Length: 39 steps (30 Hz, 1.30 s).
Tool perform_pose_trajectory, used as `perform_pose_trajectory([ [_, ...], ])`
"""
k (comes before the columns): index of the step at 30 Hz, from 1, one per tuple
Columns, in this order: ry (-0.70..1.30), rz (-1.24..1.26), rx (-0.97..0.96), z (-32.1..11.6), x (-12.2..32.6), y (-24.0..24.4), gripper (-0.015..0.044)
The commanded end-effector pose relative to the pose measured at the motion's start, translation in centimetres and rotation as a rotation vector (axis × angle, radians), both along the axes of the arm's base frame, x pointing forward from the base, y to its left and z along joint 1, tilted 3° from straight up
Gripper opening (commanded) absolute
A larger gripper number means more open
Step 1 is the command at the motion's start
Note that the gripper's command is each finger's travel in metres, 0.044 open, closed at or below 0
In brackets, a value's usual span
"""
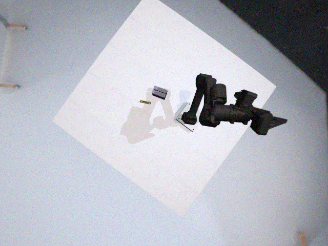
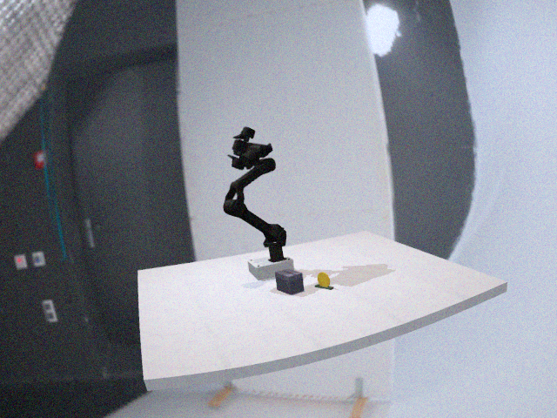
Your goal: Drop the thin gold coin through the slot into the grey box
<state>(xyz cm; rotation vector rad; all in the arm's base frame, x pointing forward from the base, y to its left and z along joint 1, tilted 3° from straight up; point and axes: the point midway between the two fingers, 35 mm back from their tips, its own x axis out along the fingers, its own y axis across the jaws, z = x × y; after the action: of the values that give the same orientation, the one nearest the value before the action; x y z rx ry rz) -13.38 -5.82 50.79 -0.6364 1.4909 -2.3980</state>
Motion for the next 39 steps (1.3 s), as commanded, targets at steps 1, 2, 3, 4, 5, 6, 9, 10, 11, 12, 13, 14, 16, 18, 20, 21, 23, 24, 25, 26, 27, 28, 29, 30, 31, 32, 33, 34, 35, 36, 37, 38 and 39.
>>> perform_pose_trajectory([
  [1, 0.004, -0.004, 0.002, 0.0, 0.0, 0.1, 0.0374],
  [2, 0.016, -0.016, 0.006, 0.2, 0.0, 0.2, 0.0348],
  [3, 0.035, -0.035, 0.015, 0.4, -0.1, 0.5, 0.0321],
  [4, 0.053, -0.059, 0.013, 0.7, -0.2, 1.0, 0.0295],
  [5, 0.067, -0.08, 0.003, 1.0, -0.3, 1.7, 0.0269],
  [6, 0.071, -0.097, -0.025, 1.3, -0.5, 2.5, 0.0243],
  [9, 0.086, -0.15, -0.106, 2.3, -0.9, 5.1, 0.0164],
  [10, 0.092, -0.169, -0.133, 2.6, -1.0, 6.0, 0.0161],
  [11, 0.1, -0.193, -0.165, 2.9, -1.0, 7.1, 0.0161],
  [12, 0.11, -0.221, -0.199, 3.3, -1.1, 8.3, 0.0161],
  [13, 0.12, -0.25, -0.233, 3.6, -1.0, 9.6, 0.0161],
  [14, 0.131, -0.279, -0.268, 3.8, -1.0, 10.9, 0.0161],
  [16, 0.156, -0.34, -0.335, 4.3, -0.6, 13.5, 0.0161],
  [18, 0.182, -0.405, -0.402, 4.6, -0.1, 16.2, 0.0161],
  [20, 0.211, -0.472, -0.468, 4.8, 0.7, 18.9, 0.0161],
  [21, 0.227, -0.505, -0.502, 4.8, 1.2, 20.3, 0.0161],
  [23, 0.259, -0.572, -0.566, 4.7, 2.3, 22.8, 0.0161],
  [24, 0.276, -0.607, -0.598, 4.6, 3.0, 24.1, 0.0161],
  [25, 0.293, -0.641, -0.63, 4.5, 3.7, 25.3, 0.0161],
  [26, 0.311, -0.677, -0.662, 4.3, 4.5, 26.5, 0.0161],
  [27, 0.329, -0.712, -0.693, 4.1, 5.3, 27.7, 0.0161],
  [28, 0.347, -0.749, -0.724, 3.8, 6.1, 28.8, 0.0161],
  [29, 0.366, -0.785, -0.755, 3.5, 7.0, 30.0, 0.0161],
  [30, 0.385, -0.822, -0.786, 3.2, 8.0, 31.0, 0.0161],
  [31, 0.405, -0.855, -0.819, 2.9, 9.0, 32.0, 0.0161],
  [32, 0.425, -0.888, -0.851, 2.5, 10.0, 32.9, 0.0161],
  [33, 0.446, -0.92, -0.883, 2.2, 11.0, 33.7, 0.0161],
  [34, 0.468, -0.953, -0.915, 1.8, 12.1, 34.5, 0.0161],
  [35, 0.488, -0.983, -0.944, 1.4, 13.1, 35.2, 0.0161],
  [36, 0.505, -1.008, -0.968, 1.0, 14.0, 35.8, 0.0161],
  [37, 0.518, -1.028, -0.987, 0.8, 14.7, 36.2, 0.0161],
  [38, 0.528, -1.042, -1.0, 0.6, 15.1, 36.4, 0.0161],
  [39, 0.536, -1.057, -1.013, 0.3, 15.6, 36.8, 0.0161],
])
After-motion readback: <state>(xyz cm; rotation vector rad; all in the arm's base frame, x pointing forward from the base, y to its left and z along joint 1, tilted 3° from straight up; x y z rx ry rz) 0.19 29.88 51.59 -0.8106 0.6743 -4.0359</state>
